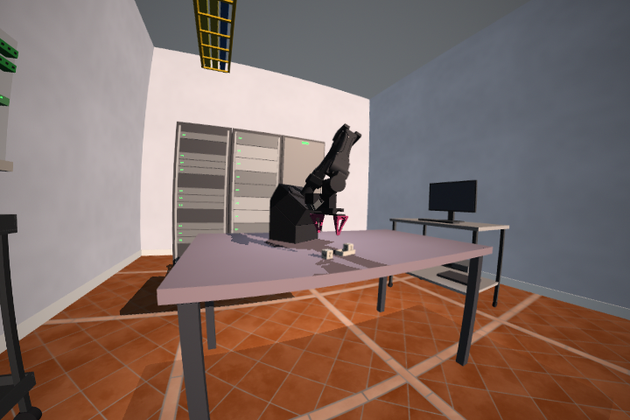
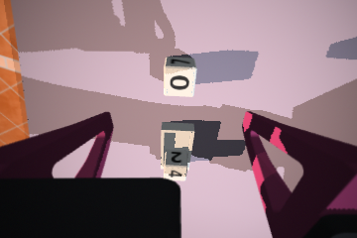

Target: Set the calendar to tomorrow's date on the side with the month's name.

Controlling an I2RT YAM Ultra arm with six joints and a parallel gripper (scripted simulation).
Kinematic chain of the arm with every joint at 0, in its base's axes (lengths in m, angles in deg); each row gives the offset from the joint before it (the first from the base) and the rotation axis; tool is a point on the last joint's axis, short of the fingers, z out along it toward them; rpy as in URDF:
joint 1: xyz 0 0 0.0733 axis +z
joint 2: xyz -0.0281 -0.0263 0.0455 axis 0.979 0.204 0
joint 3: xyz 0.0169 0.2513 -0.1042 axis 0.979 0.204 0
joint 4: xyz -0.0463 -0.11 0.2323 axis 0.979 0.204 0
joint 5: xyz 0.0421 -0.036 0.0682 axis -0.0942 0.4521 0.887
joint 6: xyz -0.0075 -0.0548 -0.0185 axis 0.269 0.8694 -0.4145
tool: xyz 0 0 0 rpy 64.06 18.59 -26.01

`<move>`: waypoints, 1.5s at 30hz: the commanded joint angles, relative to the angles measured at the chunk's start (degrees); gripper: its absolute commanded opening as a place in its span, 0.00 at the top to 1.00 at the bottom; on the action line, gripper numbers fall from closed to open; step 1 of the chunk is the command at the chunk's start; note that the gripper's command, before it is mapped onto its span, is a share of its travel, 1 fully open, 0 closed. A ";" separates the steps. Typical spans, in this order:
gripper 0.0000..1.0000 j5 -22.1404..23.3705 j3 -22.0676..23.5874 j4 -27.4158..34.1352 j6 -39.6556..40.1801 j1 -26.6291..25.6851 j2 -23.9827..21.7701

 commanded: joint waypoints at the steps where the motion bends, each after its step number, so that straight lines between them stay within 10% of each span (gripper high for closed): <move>1: 0.00 -0.32 -0.54 0.04 -3.03 -0.02 1.13; 2: 0.53 -0.32 -0.54 0.04 -3.03 -0.02 1.13; 45: 0.53 -0.52 -0.28 -1.17 -3.19 0.24 1.42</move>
